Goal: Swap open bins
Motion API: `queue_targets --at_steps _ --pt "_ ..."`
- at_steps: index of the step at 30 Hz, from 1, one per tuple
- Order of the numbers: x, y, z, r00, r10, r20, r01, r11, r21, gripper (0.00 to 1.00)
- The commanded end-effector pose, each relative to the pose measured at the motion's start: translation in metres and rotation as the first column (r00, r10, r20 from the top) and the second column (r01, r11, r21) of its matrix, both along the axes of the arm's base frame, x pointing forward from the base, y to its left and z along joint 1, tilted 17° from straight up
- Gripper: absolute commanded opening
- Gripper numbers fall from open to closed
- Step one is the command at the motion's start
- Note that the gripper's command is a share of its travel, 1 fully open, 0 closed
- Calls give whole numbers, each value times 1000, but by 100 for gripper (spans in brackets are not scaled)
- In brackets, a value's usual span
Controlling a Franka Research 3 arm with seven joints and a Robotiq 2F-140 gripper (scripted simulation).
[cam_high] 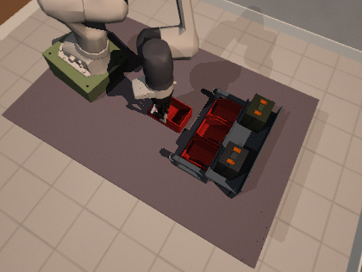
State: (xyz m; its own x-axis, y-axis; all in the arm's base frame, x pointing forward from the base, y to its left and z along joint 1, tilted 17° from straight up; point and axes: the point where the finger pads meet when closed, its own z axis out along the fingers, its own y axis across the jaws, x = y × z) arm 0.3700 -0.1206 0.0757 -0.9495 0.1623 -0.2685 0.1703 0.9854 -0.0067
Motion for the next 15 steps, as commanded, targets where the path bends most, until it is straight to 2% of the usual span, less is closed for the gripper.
queue_targets --at_steps 1,15 --pt "7 -9 -1 1000 15 21 -15 999 -31 0" --pt "8 -9 -3 1000 15 21 -15 999 -31 0"
